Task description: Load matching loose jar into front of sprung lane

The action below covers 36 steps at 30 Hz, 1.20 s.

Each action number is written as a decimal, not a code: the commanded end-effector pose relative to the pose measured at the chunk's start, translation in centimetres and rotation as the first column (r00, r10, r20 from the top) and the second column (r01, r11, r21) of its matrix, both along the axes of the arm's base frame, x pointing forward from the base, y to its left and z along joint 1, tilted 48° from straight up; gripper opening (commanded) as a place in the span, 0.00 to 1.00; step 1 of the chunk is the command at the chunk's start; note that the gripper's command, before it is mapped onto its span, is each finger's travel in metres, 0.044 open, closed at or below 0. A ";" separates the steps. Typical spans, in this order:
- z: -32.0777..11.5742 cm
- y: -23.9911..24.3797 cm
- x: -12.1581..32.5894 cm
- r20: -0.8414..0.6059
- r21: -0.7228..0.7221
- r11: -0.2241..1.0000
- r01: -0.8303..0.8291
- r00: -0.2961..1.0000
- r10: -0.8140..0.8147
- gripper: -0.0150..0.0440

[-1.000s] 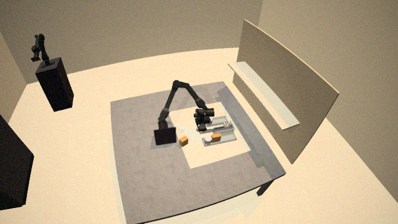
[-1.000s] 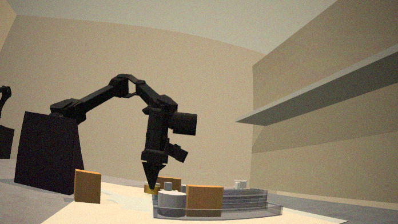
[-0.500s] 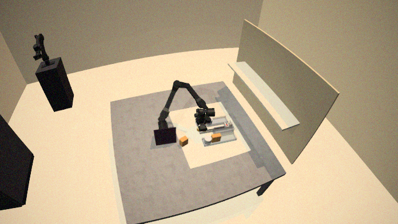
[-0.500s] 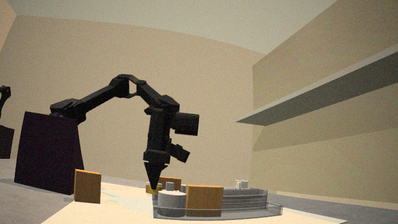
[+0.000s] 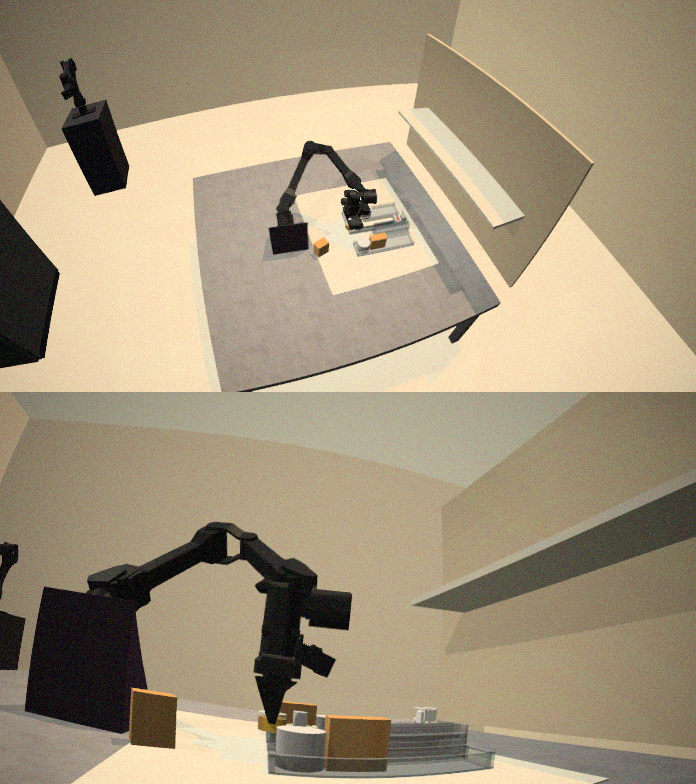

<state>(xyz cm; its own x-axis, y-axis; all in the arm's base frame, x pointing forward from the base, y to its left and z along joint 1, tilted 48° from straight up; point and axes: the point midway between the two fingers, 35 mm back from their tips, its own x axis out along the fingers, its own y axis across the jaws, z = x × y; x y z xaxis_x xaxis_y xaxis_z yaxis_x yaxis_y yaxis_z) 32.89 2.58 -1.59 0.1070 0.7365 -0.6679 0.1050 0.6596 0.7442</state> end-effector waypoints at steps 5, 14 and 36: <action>0.5 -0.3 1.2 0.028 -0.003 1.000 0.006 1.000 -0.006 0.25; 0.5 -0.4 1.5 0.028 -0.003 1.000 0.006 1.000 -0.006 0.25; 0.7 -0.6 2.3 0.029 -0.003 1.000 0.006 1.000 -0.006 0.25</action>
<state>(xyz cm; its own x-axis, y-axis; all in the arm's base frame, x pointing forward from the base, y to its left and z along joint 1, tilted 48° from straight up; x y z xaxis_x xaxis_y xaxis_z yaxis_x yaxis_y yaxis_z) 34.07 2.35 -1.35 0.1024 0.7367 -0.6684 0.1065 0.6600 0.7437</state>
